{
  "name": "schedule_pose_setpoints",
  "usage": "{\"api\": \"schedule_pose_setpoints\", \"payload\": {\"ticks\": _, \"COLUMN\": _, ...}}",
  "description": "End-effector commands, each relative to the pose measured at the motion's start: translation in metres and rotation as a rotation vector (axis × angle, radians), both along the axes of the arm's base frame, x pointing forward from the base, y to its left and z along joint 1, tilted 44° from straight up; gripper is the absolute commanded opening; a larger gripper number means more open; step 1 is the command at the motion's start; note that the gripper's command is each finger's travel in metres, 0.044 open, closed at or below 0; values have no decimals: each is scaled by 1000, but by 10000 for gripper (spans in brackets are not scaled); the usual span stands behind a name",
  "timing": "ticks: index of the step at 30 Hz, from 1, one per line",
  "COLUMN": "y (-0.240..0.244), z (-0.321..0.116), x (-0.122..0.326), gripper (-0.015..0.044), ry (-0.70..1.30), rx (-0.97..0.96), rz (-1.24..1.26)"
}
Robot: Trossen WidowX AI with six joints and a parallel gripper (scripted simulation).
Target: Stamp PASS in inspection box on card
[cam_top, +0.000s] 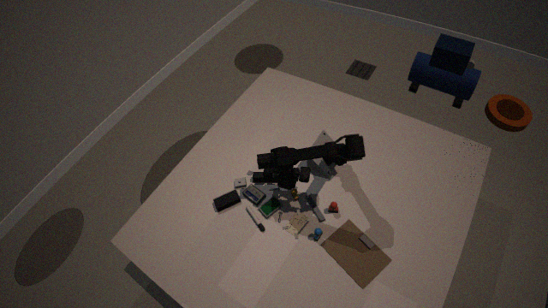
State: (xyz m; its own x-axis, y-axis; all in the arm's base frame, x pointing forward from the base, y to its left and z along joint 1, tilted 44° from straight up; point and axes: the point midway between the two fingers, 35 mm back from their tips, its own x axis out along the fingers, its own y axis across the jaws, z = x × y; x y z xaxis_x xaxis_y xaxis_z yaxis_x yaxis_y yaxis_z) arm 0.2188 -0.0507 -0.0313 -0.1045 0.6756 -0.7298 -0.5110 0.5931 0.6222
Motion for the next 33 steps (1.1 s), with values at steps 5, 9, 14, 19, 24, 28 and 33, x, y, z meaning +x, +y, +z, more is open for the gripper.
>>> {"api": "schedule_pose_setpoints", "payload": {"ticks": 5, "y": -4, "z": 3, "x": 0, "gripper": 0, "ry": -2, "rx": -5, "rz": 4}}
{"api": "schedule_pose_setpoints", "payload": {"ticks": 9, "y": -5, "z": 4, "x": 0, "gripper": 0, "ry": -3, "rx": -5, "rz": 4}}
{"api": "schedule_pose_setpoints", "payload": {"ticks": 14, "y": -7, "z": 6, "x": 1, "gripper": 0, "ry": -3, "rx": -6, "rz": 4}}
{"api": "schedule_pose_setpoints", "payload": {"ticks": 19, "y": -9, "z": 8, "x": 1, "gripper": 0, "ry": -3, "rx": -6, "rz": 3}}
{"api": "schedule_pose_setpoints", "payload": {"ticks": 24, "y": -10, "z": 10, "x": 1, "gripper": 0, "ry": -3, "rx": -6, "rz": 3}}
{"api": "schedule_pose_setpoints", "payload": {"ticks": 28, "y": -12, "z": 11, "x": 1, "gripper": 0, "ry": -4, "rx": -7, "rz": 3}}
{"api": "schedule_pose_setpoints", "payload": {"ticks": 33, "y": -13, "z": 13, "x": 1, "gripper": 0, "ry": -4, "rx": -7, "rz": 2}}
